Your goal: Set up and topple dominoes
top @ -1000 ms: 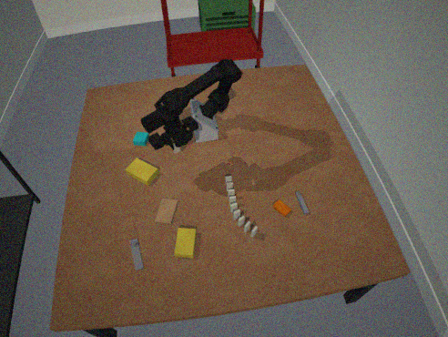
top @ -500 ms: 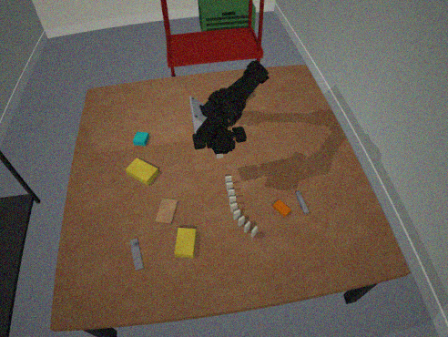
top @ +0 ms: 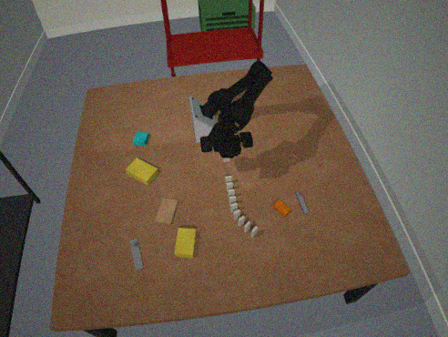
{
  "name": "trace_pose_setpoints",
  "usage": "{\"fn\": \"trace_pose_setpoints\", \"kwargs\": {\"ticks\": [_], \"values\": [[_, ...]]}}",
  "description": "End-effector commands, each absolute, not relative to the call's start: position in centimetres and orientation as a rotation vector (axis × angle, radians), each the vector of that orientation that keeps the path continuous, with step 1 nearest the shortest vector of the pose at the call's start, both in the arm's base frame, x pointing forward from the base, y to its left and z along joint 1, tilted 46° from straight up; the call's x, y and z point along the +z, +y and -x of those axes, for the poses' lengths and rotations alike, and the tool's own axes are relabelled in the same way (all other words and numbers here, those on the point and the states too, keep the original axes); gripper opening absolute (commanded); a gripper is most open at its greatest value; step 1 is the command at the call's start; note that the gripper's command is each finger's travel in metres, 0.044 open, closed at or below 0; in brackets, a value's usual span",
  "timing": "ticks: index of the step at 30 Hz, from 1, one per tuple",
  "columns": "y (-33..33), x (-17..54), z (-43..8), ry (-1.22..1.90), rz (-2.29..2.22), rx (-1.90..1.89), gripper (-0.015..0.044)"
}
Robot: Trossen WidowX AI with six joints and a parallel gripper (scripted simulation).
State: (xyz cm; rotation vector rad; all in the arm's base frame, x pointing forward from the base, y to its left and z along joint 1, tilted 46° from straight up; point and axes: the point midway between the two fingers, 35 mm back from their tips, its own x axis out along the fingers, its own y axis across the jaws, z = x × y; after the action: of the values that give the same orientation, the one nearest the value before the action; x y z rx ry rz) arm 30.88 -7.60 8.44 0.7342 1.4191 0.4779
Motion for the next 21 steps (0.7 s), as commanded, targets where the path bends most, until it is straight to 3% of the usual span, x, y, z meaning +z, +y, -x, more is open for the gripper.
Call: {"fn": "trace_pose_setpoints", "kwargs": {"ticks": [1,21], "values": [[-6.0,7.0,-31.3,1.425,-0.737,0.481,0.0107],[1.0,0.7,-31.7,1.421,-0.745,0.493,0.0107]]}}
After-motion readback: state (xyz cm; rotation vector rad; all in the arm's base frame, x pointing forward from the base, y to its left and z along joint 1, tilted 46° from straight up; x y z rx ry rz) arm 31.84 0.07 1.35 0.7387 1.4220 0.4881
